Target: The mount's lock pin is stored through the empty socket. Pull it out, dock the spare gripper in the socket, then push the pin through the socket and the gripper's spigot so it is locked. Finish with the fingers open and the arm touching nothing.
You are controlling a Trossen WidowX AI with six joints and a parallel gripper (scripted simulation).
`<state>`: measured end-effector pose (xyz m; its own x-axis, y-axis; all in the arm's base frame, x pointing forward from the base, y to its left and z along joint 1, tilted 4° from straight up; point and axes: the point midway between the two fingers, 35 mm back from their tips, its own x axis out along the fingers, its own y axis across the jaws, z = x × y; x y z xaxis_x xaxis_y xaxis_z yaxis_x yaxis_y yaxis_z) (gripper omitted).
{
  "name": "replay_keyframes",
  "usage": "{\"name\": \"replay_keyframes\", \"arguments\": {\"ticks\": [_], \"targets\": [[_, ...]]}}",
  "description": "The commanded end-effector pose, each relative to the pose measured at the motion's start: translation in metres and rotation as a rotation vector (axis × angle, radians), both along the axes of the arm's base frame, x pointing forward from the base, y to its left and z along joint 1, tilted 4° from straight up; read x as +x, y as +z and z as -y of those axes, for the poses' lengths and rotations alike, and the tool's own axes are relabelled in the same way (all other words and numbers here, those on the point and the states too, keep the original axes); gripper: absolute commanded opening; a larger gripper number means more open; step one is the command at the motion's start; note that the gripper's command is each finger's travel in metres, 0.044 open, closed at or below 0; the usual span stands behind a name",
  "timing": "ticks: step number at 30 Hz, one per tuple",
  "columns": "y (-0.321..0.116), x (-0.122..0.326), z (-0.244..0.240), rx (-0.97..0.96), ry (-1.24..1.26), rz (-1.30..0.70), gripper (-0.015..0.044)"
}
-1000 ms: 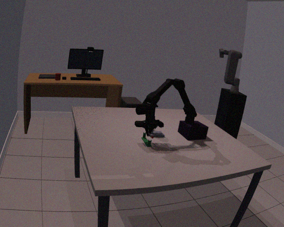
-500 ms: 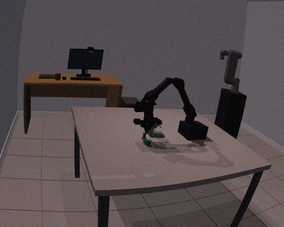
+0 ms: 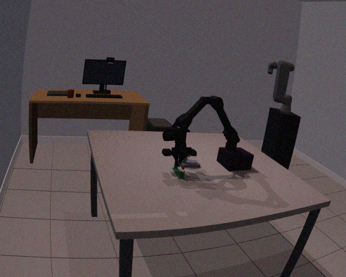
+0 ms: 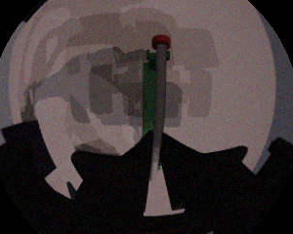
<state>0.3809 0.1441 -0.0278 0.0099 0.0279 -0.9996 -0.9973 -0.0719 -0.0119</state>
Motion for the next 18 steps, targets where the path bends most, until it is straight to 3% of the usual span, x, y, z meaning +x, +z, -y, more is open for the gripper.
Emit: {"name": "replay_keyframes", "arguments": {"ticks": [1, 18], "targets": [[-0.0053, 0.0003, 0.0005, 0.000, 0.005, 0.001, 0.0000], [-0.0149, -0.0003, 0.0013, -0.001, 0.006, -0.002, 0.0000]]}}
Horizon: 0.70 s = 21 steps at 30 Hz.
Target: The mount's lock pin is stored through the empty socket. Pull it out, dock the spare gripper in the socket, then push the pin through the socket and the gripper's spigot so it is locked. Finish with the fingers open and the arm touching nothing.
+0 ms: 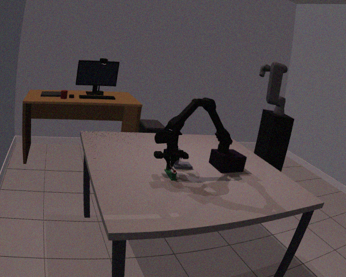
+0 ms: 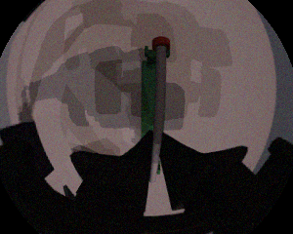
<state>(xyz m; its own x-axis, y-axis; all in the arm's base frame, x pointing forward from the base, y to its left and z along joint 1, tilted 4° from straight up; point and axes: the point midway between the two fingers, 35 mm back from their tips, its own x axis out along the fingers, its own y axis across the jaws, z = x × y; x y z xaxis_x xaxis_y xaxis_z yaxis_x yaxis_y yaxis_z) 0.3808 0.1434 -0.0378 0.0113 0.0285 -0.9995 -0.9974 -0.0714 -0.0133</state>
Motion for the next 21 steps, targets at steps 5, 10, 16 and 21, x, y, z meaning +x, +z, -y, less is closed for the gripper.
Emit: {"name": "replay_keyframes", "arguments": {"ticks": [5, 10, 16, 21], "targets": [[-0.0049, -0.0002, 0.0006, -0.002, 0.006, -0.004, 0.0000], [-0.0049, -0.0002, 0.0006, -0.002, 0.006, -0.004, 0.0000], [-0.0049, -0.0002, 0.0006, -0.002, 0.006, -0.004, 0.0000], [-0.0012, 0.0003, -0.0001, 0.000, 0.001, 0.000, 0.0000]]}}
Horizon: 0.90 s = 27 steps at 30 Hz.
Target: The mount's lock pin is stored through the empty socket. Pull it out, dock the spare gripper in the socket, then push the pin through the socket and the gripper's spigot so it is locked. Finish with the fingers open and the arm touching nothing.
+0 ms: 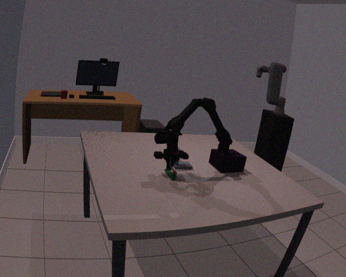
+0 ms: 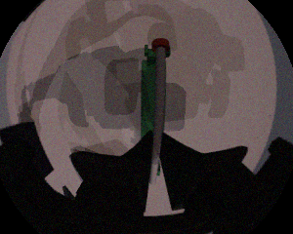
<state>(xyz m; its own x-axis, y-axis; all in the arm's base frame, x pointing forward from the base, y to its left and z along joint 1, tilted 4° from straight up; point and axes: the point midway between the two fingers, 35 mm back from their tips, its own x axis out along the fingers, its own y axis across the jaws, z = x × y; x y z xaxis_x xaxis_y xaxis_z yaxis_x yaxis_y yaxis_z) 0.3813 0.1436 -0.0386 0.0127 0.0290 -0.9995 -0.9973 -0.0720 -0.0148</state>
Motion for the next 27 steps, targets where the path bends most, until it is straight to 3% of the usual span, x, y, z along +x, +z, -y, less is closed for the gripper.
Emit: {"name": "replay_keyframes", "arguments": {"ticks": [1, 4, 21, 27], "targets": [[0.000, 0.000, 0.000, 0.000, 0.000, -0.001, 0.0000], [0.000, 0.000, 0.000, 0.000, 0.000, -0.001, 0.0000], [0.015, -0.002, 0.000, -0.002, 0.000, -0.008, 0.0440], [0.030, -0.005, 0.000, -0.005, 0.003, -0.015, 0.0440]]}}
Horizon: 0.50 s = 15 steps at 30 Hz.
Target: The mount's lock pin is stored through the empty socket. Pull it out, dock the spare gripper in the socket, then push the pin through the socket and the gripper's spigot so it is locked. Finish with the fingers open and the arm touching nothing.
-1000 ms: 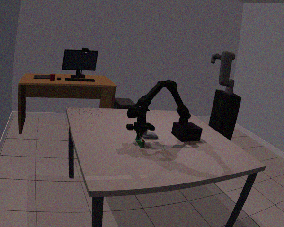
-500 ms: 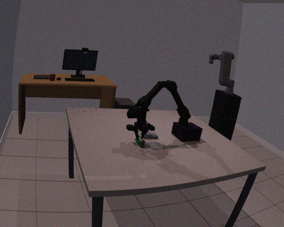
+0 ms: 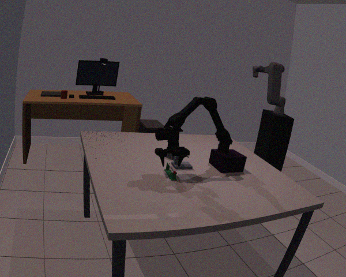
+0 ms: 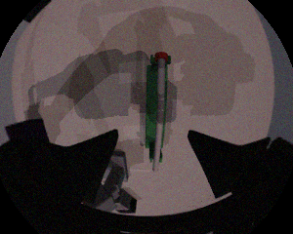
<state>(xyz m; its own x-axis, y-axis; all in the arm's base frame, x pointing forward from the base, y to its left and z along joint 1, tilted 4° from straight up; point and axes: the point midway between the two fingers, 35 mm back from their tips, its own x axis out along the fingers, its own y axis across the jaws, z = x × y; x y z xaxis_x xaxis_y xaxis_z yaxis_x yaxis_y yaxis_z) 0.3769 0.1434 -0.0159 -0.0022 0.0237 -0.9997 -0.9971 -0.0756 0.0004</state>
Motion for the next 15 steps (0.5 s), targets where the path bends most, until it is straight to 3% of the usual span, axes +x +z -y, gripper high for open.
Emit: {"name": "replay_keyframes", "arguments": {"ticks": [1, 15], "targets": [[0.010, 0.000, -0.001, 0.000, 0.000, 0.000, 0.0440], [0.049, -0.003, -0.002, -0.003, 0.005, -0.007, 0.0440]]}}
